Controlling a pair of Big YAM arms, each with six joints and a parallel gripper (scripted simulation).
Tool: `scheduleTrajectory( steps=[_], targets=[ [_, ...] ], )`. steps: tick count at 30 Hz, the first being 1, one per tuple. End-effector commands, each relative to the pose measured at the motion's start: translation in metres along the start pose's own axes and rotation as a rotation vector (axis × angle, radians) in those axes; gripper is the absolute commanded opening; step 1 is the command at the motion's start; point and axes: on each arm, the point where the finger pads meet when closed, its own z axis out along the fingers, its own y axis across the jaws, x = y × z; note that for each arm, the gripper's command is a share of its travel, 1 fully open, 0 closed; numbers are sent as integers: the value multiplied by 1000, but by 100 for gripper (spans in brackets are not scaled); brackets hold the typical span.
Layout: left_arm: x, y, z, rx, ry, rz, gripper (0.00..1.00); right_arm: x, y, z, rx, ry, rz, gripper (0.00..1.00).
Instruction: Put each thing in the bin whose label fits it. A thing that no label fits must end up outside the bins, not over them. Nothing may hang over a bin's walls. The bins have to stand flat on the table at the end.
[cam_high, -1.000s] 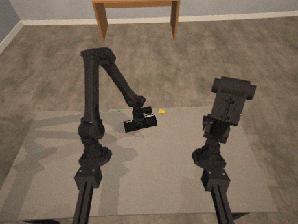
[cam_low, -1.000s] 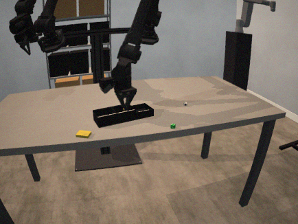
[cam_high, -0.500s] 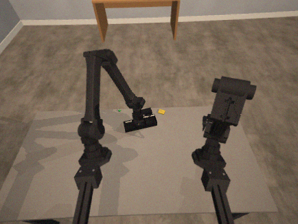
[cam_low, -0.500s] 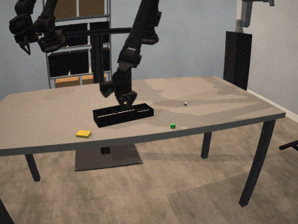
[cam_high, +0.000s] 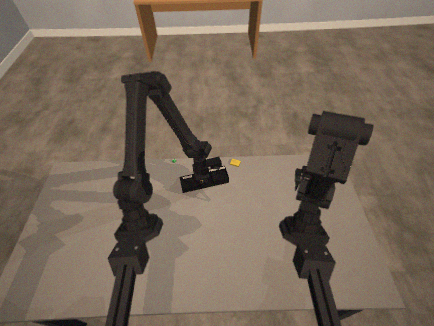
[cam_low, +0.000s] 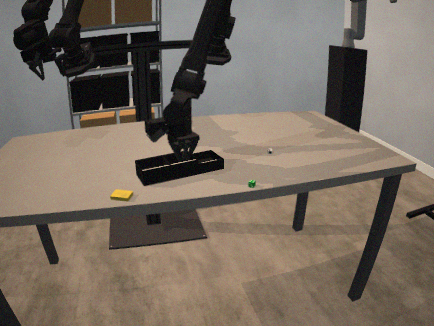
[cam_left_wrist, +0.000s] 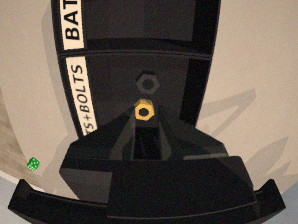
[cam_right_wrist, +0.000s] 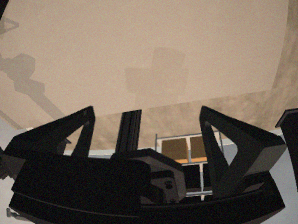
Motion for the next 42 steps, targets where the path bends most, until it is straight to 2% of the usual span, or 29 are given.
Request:
scheduleTrajectory(
  steps=[1,10,11,25,33,38,41,42],
  targets=[
    [-4,4,-3,-8,-8,8,21,-4,-2,-2,4,-25,13,100],
    [-4,4,-3,-8,-8,8,21,-4,-2,-2,4,-25,13,100],
    [-9,5,-13,-11,-17,27,21,-4,-2,-2,4,-25,13,100],
    [-5,5,-26,-9,-10,0,21,-4,-2,-2,4,-25,13,100],
    [-8,4,-39,-11,-14,5,21,-4,-2,-2,4,-25,13,100],
    [-7,1,-62,-8,-13,9,21,-4,-2,-2,4,-25,13,100],
    [-8,2,-62,-9,-15,9,21,-4,-2,-2,4,-25,13,100],
    [0,11,-51,-7,2,-15,21,-4,-2,-2,4,-25,13,100]
  ],
)
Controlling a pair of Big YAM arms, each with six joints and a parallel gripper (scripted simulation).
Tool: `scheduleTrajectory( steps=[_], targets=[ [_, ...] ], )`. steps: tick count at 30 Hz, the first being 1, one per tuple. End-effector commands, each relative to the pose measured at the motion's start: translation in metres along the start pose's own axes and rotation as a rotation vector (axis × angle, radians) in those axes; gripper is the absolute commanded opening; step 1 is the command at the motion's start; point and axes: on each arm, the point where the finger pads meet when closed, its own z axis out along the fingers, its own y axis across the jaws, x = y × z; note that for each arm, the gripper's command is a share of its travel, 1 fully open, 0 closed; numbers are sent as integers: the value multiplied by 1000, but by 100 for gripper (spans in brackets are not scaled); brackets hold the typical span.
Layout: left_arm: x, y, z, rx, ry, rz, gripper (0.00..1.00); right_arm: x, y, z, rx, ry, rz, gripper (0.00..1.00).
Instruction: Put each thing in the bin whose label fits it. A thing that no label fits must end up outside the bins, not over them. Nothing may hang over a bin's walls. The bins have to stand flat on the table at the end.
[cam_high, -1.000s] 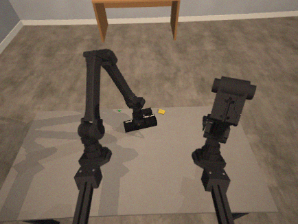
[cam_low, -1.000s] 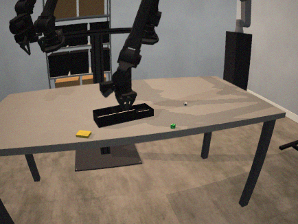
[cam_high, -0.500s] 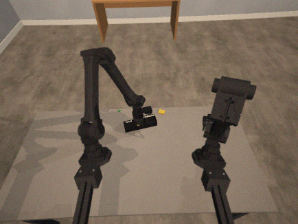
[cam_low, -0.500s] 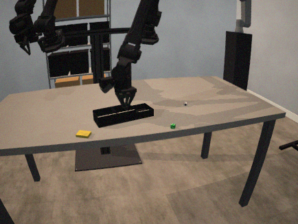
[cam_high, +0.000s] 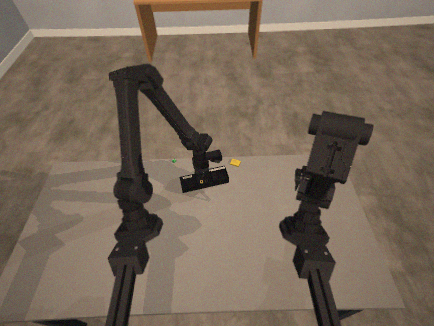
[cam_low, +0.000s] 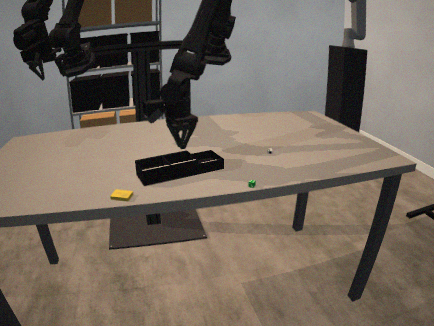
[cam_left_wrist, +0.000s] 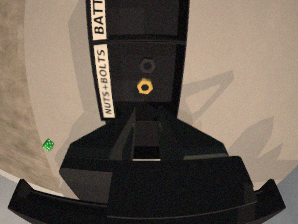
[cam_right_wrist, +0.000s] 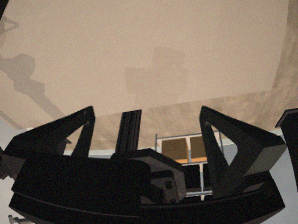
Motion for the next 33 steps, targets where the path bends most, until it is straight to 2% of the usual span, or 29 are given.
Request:
scheduleTrajectory(
  steps=[1,4,9,10,14,16,17,31,33],
  targets=[
    [5,6,8,5,17,-35,21,-4,-2,-2,4,-25,13,100],
    [8,-6,8,16,19,-23,21,-4,-2,-2,4,-25,13,100],
    [-1,5,1,-7,-1,-16,21,-4,-2,-2,4,-25,13,100],
    [5,26,-6,-20,-7,-96,30,-4,-2,-2,4,-25,13,100],
    [24,55,-8,-12,-9,-227,30,-4,-2,-2,4,-25,13,100],
    [24,55,-8,-12,-9,-227,30,-4,-2,-2,4,-25,13,100],
    [28,62,-9,-16,-7,-299,30,-4,-2,-2,4,-25,13,100],
    [94,161,-14,-4,-9,-718,30,-4,-2,-2,4,-25,13,100],
    [94,161,-14,-4,-9,-718,30,-4,-2,-2,4,-25,13,100]
  ],
)
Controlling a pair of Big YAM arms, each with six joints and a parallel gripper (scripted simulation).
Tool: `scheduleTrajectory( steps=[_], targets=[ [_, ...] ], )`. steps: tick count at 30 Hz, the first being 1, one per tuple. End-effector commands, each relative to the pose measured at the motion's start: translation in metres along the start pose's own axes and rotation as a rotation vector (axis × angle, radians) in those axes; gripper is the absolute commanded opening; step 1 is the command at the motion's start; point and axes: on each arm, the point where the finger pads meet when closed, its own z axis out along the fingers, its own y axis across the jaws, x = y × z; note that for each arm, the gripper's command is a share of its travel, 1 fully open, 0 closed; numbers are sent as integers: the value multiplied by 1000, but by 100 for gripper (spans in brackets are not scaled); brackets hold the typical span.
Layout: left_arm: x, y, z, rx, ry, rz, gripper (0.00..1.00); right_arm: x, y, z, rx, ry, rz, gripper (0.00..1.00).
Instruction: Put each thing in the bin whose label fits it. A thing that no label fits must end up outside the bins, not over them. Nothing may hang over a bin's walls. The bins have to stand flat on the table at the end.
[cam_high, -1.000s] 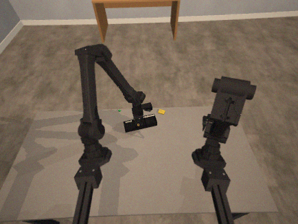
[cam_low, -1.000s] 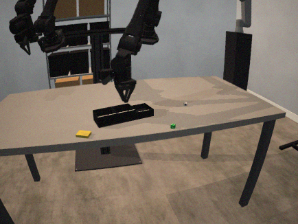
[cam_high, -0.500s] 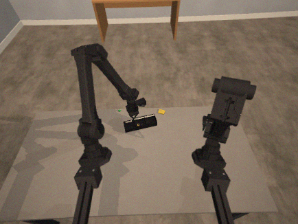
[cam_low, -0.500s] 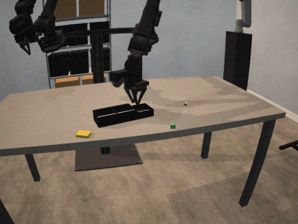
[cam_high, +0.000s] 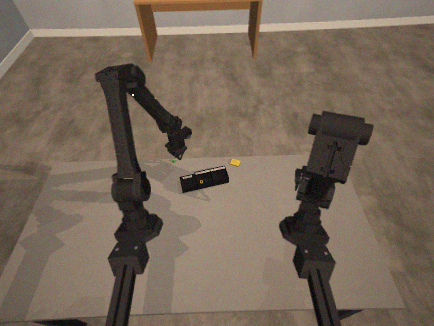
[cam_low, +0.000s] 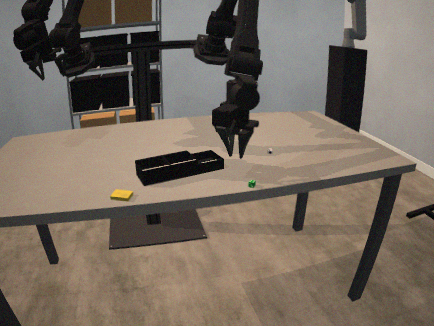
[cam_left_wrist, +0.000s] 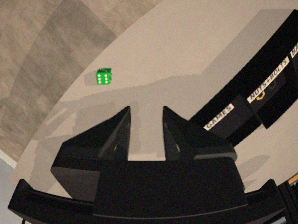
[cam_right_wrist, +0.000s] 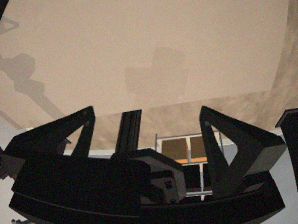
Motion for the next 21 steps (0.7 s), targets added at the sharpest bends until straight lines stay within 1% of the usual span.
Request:
scheduleTrajectory(
  steps=[1,2,3,7,9,11,15,17,18,21],
  targets=[
    [-17,12,-9,-9,-13,-157,30,-4,-2,-2,4,-25,13,100],
    [-10,25,-5,-12,-8,-187,30,-4,-2,-2,4,-25,13,100],
    [-8,30,0,-11,-7,-216,30,-4,-2,-2,4,-25,13,100],
    [-9,63,-1,-8,-21,-320,30,-4,-2,-2,4,-25,13,100],
    [-9,63,-1,-8,-27,-375,30,-4,-2,-2,4,-25,13,100],
    [-20,50,-3,-15,-34,-439,30,-4,-2,-2,4,-25,13,100],
    [-20,49,-3,-30,-32,-557,30,-4,-2,-2,4,-25,13,100],
    [-20,49,-3,-30,-32,-557,30,-4,-2,-2,4,-25,13,100],
    [-10,62,-1,-31,-33,-619,30,-4,-2,-2,4,-25,13,100],
    [-10,62,-1,-23,-39,-687,30,-4,-2,-2,4,-25,13,100]
  ],
)
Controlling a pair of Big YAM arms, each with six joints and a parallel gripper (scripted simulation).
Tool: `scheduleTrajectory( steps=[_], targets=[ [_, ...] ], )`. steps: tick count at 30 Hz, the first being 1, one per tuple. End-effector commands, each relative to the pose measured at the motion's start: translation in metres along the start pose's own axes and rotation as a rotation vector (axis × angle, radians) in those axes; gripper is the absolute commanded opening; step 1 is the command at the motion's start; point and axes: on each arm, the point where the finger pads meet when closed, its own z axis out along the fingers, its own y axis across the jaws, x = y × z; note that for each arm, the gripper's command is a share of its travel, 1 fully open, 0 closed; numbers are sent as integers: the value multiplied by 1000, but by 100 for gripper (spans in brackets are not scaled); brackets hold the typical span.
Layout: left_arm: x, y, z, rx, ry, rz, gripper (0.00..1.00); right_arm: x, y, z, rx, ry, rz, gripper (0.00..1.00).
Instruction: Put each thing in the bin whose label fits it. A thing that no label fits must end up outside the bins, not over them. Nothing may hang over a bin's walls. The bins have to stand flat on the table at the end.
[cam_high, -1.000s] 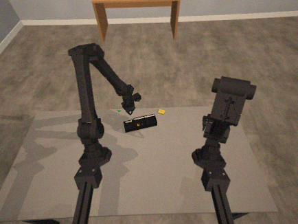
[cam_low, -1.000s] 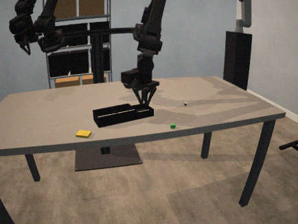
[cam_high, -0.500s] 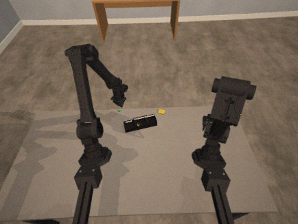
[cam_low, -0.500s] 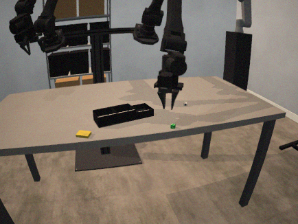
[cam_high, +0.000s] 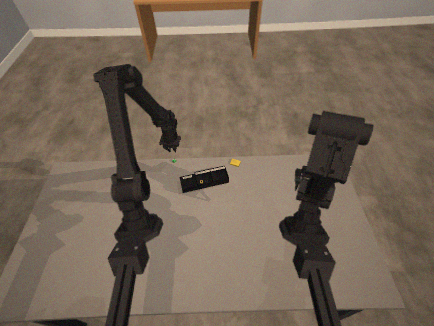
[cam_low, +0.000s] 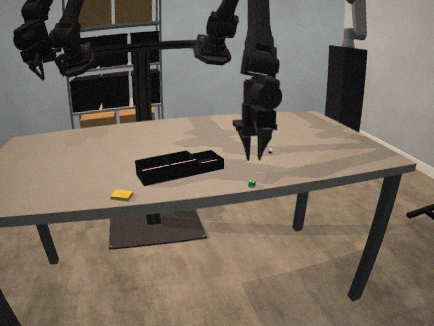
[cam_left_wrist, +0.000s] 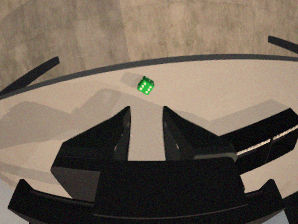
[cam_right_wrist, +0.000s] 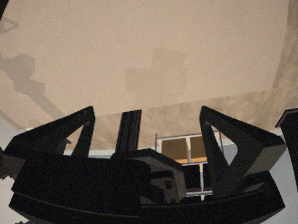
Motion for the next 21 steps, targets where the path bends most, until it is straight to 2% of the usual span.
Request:
scheduleTrajectory(
  steps=[1,6,7,11,13,14,21],
  targets=[
    [-2,9,5,-4,-3,-158,30,-4,-2,-2,4,-25,13,100],
    [-1,-2,4,-5,-2,-288,30,-4,-2,-2,4,-25,13,100],
    [12,-4,7,-7,2,-315,30,-4,-2,-2,4,-25,13,100],
    [-2,-5,-2,-7,-2,-423,30,-4,-2,-2,4,-25,13,100],
    [-2,-5,-2,-7,-2,-423,30,-4,-2,-2,4,-25,13,100],
    [-3,-1,-3,-7,1,-490,30,-4,-2,-2,4,-25,13,100],
    [-1,-1,2,-10,20,-667,30,-4,-2,-2,4,-25,13,100]
  ],
)
